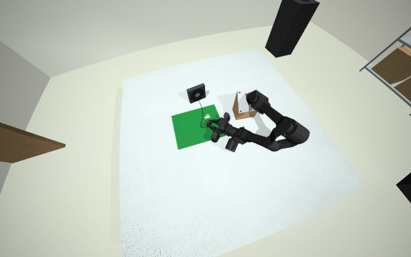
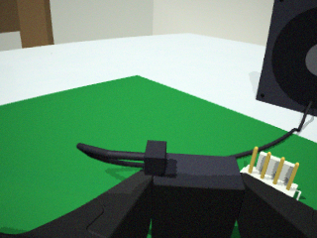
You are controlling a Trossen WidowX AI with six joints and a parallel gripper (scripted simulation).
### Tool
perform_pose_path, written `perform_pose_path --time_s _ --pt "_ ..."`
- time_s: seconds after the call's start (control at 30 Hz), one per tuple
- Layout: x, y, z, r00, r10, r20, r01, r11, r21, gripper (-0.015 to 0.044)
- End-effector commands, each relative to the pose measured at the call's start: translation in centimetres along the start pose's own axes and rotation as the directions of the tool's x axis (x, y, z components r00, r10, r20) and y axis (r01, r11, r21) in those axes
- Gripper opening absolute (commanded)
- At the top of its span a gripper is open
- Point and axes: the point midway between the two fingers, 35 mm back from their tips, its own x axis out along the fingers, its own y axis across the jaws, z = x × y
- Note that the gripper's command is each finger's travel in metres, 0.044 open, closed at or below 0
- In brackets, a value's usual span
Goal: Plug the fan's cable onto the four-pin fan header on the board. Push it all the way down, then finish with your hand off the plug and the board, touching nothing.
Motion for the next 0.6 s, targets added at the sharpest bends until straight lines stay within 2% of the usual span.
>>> perform_pose_path --time_s 0.0,0.2,0.57 --pt "0.0 0.0 0.0 1.0 0.0 0.0 0.0 1.0 0.0 0.0053" --pt "0.0 0.0 0.0 1.0 0.0 0.0 0.0 1.0 0.0 0.0205" --pt "0.0 0.0 0.0 1.0 0.0 0.0 0.0 1.0 0.0 0.0205"
